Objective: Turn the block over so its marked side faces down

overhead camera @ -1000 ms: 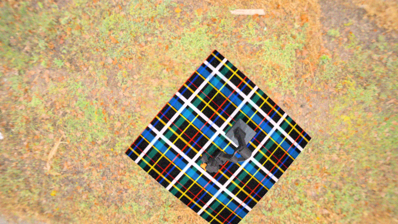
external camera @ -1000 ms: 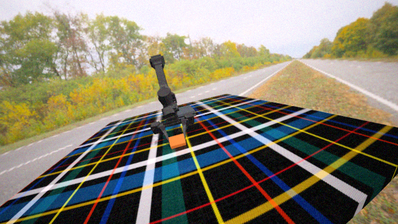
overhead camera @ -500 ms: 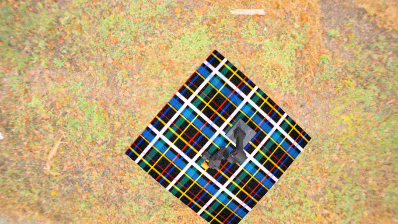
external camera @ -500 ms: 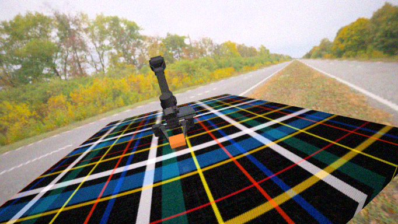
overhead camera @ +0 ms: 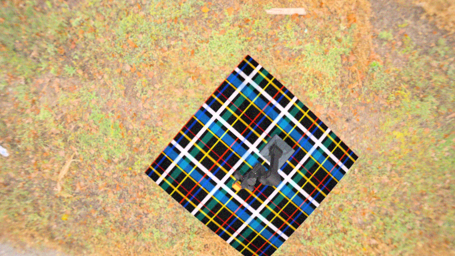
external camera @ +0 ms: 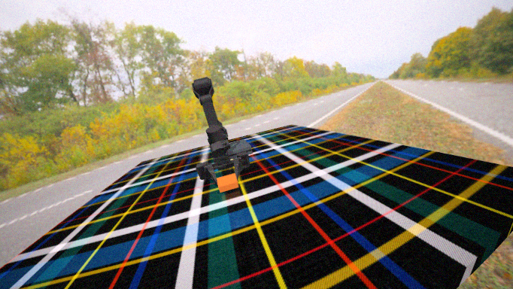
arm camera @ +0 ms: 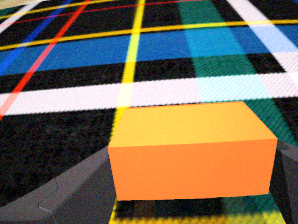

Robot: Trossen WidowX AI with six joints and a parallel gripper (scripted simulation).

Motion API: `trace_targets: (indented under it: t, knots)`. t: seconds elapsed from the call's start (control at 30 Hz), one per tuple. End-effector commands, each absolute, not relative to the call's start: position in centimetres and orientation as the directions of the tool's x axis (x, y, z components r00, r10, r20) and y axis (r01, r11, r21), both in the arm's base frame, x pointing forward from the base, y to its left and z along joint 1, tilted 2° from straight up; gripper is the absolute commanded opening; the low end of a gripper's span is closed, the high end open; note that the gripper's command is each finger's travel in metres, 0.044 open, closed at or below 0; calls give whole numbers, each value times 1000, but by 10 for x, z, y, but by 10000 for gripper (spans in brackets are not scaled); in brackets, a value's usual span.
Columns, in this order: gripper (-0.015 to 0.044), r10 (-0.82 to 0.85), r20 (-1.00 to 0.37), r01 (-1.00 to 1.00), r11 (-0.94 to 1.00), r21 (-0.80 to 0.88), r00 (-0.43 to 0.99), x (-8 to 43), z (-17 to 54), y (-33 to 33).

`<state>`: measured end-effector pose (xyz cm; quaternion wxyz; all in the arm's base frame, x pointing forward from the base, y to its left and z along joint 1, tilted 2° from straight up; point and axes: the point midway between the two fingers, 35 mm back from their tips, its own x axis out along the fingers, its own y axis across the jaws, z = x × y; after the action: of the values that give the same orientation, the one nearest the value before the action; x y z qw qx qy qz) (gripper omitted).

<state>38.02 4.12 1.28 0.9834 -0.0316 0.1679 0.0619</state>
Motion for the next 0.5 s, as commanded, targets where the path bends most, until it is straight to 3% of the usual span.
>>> trace_targets:
  t: [0.0,0.23,0.47]
  knots:
    - [0,116,-328,-138,989,-43,937,379,14,42]
    - [0,116,-328,-138,989,-43,937,379,14,42]
    - [184,116,-328,-138,989,-43,937,379,14,42]
